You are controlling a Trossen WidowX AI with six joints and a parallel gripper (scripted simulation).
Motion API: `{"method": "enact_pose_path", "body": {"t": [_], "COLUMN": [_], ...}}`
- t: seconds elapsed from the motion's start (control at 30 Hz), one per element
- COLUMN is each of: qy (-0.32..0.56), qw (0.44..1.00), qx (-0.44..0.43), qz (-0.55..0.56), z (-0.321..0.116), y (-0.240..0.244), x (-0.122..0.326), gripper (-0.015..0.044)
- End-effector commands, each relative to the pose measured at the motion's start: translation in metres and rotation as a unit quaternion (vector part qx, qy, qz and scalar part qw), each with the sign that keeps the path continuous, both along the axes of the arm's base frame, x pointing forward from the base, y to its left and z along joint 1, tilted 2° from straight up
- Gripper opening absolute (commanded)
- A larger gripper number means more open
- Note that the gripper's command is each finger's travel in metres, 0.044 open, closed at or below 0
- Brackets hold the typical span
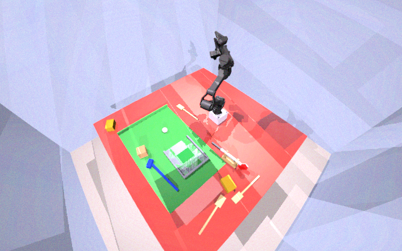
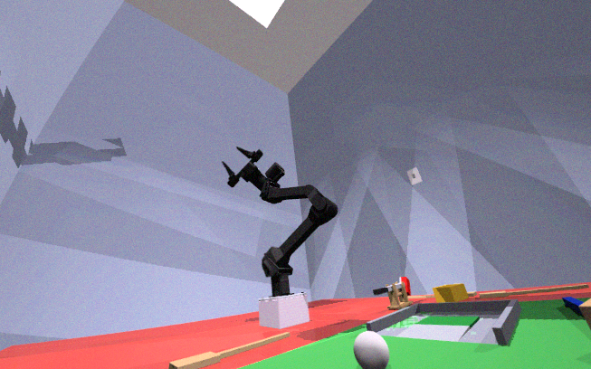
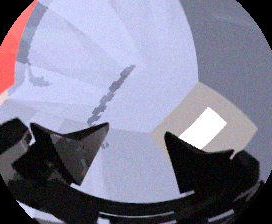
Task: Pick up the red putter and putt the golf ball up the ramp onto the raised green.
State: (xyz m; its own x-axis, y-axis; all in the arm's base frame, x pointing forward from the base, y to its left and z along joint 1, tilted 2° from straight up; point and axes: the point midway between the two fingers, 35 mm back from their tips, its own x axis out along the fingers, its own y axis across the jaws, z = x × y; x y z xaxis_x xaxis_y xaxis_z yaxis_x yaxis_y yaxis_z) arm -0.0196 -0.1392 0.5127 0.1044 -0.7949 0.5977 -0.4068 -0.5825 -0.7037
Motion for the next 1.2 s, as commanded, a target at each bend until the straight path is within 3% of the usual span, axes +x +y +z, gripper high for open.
{"method": "enact_pose_path", "body": {"t": [0.0, 0.27, 0.5, 0.9, 1.17], "qy": [-0.003, -0.113, -0.196, -0.254, -0.246], "qw": [1.000, 0.979, 0.924, 0.786, 0.658], "qx": [0.001, 0.060, 0.154, 0.336, 0.495], "qz": [0.004, 0.158, 0.290, 0.453, 0.512], "z": [0.000, -0.014, -0.040, -0.095, -0.155], "y": [-0.001, -0.044, -0.093, -0.127, -0.104], "x": [0.000, 0.002, 0.034, 0.147, 0.245], "gripper": [0.0426, 0.0440, 0.0440, 0.0440, 0.0440]}}
